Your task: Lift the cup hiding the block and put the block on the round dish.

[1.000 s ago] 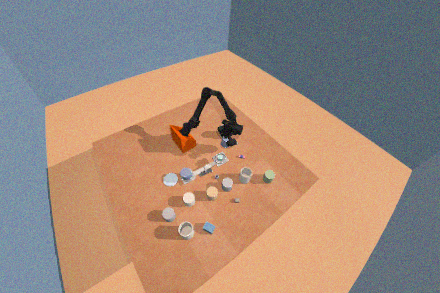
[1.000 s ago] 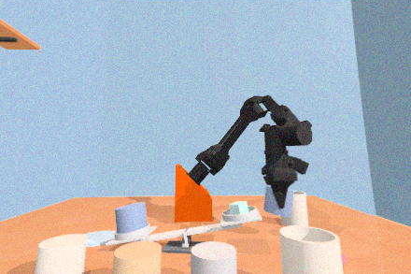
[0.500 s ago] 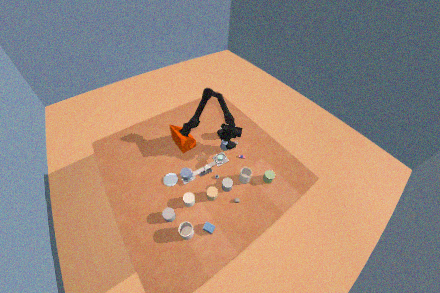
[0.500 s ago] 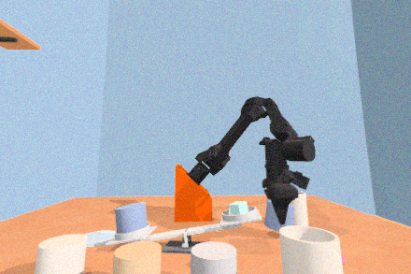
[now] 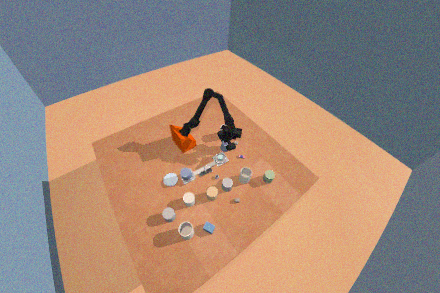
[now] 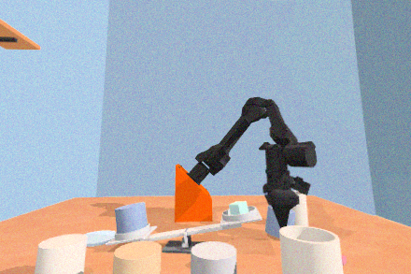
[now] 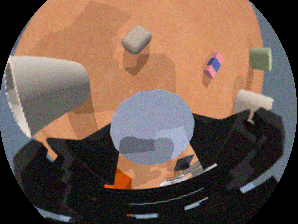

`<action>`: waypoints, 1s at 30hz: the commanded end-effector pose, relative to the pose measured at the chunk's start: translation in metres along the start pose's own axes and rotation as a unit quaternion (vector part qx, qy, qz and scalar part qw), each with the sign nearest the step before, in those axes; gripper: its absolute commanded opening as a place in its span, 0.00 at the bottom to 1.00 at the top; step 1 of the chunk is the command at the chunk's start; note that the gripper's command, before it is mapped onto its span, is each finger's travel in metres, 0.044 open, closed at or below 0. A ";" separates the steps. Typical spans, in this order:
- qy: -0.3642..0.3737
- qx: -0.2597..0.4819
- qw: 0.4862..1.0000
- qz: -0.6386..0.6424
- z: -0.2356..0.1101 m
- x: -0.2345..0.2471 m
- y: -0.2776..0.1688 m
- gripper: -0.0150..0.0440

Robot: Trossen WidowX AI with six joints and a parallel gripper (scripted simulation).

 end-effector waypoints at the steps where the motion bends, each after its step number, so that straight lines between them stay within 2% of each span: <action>1: 0.000 0.000 1.000 -0.001 0.000 0.000 0.000 0.43; 12: 0.000 0.000 1.000 -0.001 0.000 0.000 0.000 0.92; 14: -0.001 0.001 1.000 -0.001 -0.012 -0.001 0.000 1.00; 17: -0.003 0.003 1.000 0.000 -0.051 -0.001 0.000 1.00; 23: -0.003 0.003 1.000 0.000 -0.054 0.000 0.000 1.00; 30: -0.009 0.008 0.997 0.076 -0.065 -0.030 -0.011 0.69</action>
Point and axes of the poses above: the point midway between the two fingers, 35 mm back from their tips, its own z axis out along the fingers, its own x axis across the jaws, y = z × x, the point moved 5 cm from there along -z, back along the fingers, and after that the axes turned 5 degrees about z, right-handed, at the moved point
